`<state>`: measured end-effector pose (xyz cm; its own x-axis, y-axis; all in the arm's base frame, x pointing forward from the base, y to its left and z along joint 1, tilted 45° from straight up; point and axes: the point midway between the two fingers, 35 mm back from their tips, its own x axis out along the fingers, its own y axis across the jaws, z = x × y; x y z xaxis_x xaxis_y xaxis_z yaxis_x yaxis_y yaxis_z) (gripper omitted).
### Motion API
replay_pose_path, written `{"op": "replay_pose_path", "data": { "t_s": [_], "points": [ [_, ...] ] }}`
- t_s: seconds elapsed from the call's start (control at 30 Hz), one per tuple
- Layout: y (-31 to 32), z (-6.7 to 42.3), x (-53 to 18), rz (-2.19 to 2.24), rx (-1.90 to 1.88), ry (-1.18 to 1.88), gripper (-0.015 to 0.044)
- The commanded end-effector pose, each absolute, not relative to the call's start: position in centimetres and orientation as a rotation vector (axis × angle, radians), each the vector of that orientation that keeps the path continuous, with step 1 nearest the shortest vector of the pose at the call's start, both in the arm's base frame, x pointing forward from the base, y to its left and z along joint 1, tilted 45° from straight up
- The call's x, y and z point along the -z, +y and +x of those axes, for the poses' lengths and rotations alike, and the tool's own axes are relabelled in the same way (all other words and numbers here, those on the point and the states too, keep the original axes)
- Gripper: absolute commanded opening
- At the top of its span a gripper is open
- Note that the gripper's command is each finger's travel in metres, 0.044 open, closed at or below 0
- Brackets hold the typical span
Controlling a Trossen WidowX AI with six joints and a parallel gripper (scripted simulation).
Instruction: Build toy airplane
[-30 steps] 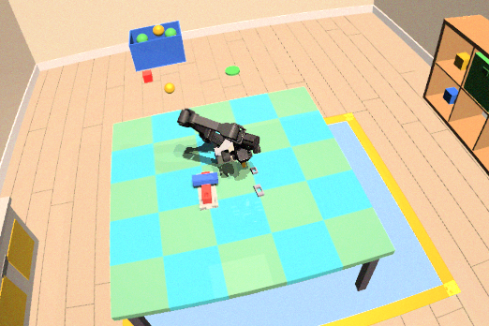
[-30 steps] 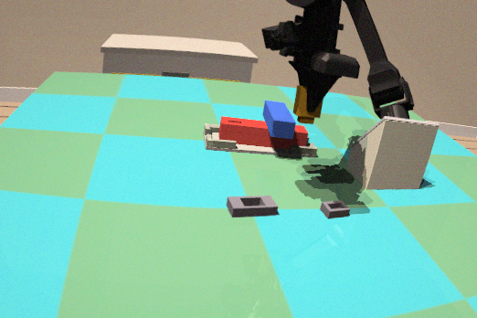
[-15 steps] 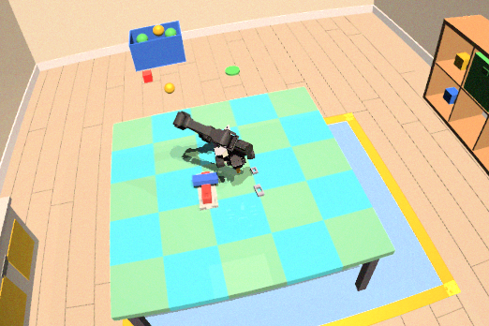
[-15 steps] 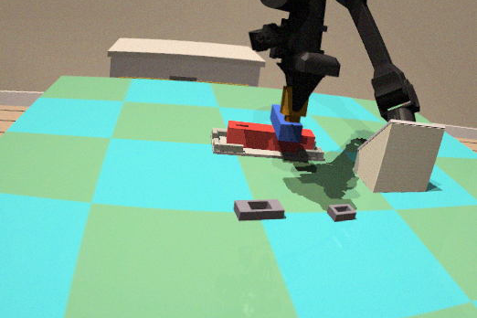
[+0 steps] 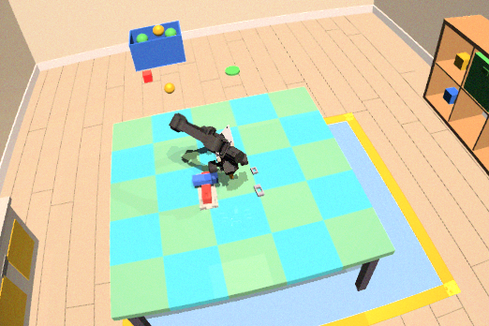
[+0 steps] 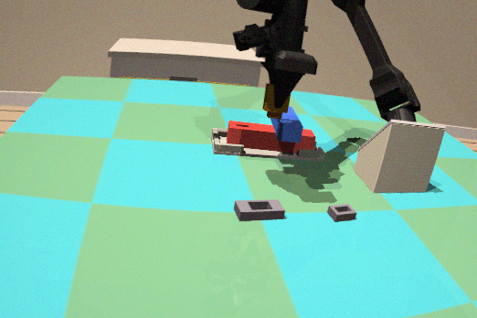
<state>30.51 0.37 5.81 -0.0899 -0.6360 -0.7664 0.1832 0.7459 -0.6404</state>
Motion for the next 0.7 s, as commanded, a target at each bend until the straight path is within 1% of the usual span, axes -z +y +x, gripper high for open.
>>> {"op": "replay_pose_path", "data": {
  "t_s": [0.0,0.67],
  "points": [
    [-0.9,30.9,-6.5,-0.385,0.720,1.509,0.0000],
    [-6.2,31.3,-9.7,-0.384,0.770,1.490,0.0000]
  ]
}}
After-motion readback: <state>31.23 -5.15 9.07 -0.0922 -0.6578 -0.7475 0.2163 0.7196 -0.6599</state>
